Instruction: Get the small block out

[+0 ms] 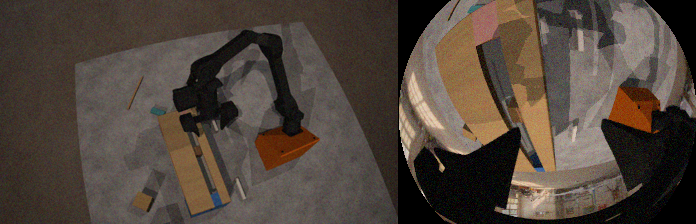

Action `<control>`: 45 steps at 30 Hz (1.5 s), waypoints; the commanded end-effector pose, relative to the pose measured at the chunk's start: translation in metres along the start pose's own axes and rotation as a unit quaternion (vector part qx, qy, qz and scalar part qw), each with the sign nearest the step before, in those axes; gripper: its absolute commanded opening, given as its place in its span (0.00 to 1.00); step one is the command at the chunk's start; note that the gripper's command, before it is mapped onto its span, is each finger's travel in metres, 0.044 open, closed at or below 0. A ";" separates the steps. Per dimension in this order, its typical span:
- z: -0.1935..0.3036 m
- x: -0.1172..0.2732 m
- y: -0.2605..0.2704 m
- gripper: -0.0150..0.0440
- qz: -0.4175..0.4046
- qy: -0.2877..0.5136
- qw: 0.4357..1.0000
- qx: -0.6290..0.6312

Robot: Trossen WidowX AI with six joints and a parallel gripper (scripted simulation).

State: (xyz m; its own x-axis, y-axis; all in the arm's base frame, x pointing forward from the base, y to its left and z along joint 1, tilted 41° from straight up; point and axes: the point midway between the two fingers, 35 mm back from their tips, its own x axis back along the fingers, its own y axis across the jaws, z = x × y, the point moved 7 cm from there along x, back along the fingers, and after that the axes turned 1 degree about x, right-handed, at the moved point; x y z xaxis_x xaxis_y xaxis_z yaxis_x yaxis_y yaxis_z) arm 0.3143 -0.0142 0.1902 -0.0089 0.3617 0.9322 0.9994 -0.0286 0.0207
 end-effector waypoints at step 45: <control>-0.032 -0.070 0.009 0.93 0.001 -0.005 1.000 0.005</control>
State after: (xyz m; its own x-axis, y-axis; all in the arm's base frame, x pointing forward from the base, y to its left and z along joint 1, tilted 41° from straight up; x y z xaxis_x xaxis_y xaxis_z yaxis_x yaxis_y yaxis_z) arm 0.3234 -0.0657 0.1408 -0.0070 0.3660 0.9306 0.9994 -0.0279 0.0185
